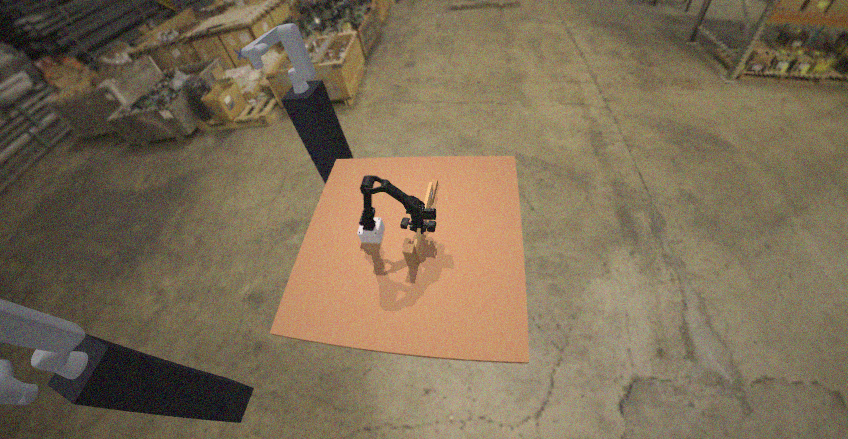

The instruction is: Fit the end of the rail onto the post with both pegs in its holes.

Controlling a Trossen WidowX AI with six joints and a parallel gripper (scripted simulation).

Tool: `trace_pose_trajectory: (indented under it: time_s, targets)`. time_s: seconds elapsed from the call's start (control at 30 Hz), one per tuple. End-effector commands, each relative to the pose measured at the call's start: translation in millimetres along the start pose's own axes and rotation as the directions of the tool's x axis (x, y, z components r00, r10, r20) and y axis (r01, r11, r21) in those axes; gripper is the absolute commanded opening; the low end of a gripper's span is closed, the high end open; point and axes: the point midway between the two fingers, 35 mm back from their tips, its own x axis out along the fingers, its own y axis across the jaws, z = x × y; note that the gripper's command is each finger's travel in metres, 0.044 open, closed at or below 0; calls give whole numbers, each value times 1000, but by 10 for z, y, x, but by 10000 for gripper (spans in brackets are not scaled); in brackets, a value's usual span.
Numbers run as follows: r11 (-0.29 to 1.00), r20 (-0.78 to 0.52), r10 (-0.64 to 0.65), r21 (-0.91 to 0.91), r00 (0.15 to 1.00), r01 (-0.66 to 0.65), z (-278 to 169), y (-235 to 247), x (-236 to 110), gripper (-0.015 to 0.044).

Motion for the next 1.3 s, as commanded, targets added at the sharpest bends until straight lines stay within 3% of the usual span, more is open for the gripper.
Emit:
trace_pose_trajectory:
  time_s: [0.0,1.27]
  targets:
    - [1000,4,-19,-3,1000,19,6,-50,-68,0]
    - [1000,4,-19,-3,1000,19,6,-57,-197,0]
